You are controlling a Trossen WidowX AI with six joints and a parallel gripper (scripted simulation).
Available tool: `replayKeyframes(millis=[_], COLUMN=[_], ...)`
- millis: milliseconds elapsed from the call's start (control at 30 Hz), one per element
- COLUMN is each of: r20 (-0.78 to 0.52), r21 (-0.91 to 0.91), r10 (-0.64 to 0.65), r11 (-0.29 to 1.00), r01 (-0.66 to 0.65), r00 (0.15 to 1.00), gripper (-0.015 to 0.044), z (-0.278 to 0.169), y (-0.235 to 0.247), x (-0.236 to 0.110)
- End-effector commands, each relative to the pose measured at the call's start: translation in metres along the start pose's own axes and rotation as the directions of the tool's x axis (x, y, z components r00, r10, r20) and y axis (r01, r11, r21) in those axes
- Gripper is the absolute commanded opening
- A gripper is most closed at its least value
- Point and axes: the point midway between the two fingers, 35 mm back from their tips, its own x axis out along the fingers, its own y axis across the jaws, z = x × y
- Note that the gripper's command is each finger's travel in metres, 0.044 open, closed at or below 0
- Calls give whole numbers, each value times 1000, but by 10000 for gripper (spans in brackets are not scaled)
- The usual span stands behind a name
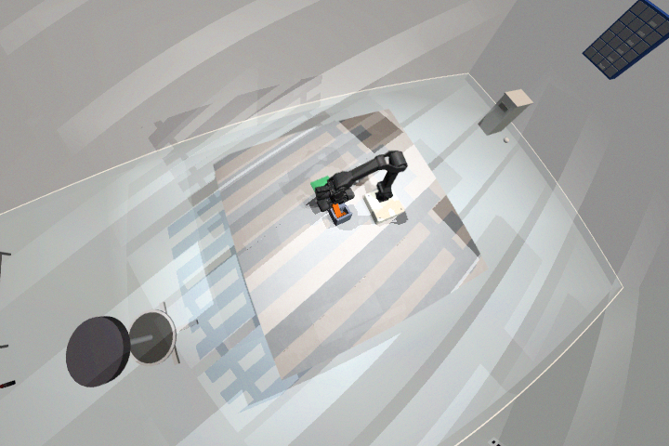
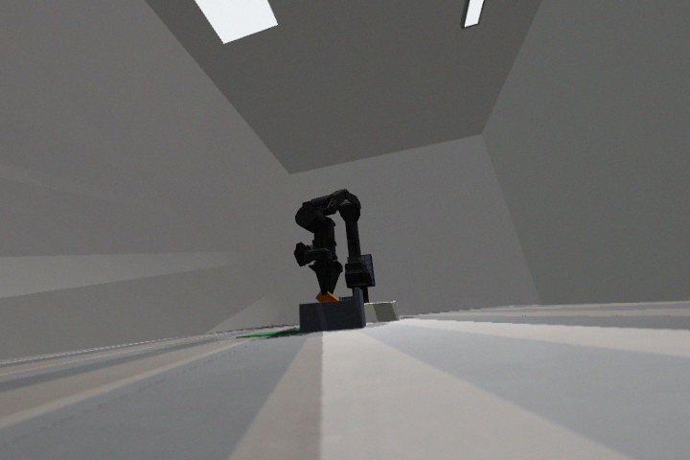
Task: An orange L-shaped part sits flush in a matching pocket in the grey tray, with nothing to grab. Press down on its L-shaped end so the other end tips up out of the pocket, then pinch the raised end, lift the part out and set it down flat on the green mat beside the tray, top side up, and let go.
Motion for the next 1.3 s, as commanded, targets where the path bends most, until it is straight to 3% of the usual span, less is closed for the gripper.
replayKeyframes(millis=[0, 233, 367, 733, 867, 1267], r20=[-2, -2, -1, -1, -1, -1], r21=[5, 5, 0, 0, 0, 2], r10=[-14, -14, -4, -4, -4, -9], r11=[1000, 1000, 1000, 1000, 1000, 1000], r01=[14, 14, 4, 4, 4, 9], r00=[1000, 1000, 1000, 1000, 1000, 1000], gripper=[280, 280, 175, 102, 0, 0], z=[-1, -1, 0, 0, 0, 0], y=[-3, -3, -1, -1, -1, -2], x=[10, 14, 10, 10, 10, 0])
